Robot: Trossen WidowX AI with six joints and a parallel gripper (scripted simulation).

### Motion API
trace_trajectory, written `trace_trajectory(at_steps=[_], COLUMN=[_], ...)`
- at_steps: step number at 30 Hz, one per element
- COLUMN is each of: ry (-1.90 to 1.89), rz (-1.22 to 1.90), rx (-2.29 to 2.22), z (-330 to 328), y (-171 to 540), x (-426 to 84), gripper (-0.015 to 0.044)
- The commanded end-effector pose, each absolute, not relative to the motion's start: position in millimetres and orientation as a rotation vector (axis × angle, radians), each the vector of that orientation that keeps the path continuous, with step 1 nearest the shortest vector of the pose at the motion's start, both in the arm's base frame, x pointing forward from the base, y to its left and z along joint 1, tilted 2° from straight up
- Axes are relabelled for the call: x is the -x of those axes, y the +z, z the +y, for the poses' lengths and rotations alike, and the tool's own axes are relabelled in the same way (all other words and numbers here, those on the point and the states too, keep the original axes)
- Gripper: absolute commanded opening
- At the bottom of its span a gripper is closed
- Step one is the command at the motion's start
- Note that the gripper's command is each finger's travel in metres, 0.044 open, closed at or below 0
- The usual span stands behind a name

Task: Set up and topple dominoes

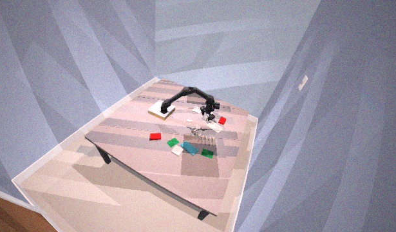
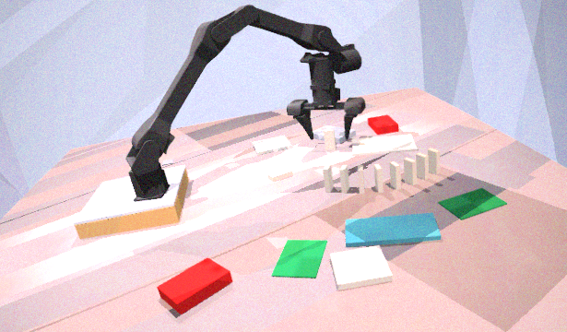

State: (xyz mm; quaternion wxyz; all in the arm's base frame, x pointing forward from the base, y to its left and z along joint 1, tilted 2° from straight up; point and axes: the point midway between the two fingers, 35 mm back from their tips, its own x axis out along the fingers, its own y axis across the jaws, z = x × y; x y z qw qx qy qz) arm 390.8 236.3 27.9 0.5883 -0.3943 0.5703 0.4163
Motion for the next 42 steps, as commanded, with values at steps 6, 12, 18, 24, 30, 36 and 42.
trace_trajectory(at_steps=[6, 12, 18, 24, 30, 36, 42], ry=[0.966, 0.966, 0.966, 0.995, 1.107, 1.119, 0.634], rz=[1.328, 1.328, 1.328, 1.316, 1.260, 1.253, 1.468], rx=[0.923, 0.923, 0.923, 0.931, 0.963, 0.958, 0.517], z=[236, 236, 236, 237, 233, 227, 146], y=[26, 26, 26, 45, 122, 141, 152], x=[-391, -391, -391, -394, -394, -391, -391], gripper=[0.0256, 0.0107, 0.0107, 0.0107, 0.0107, 0.0107, 0.0107])
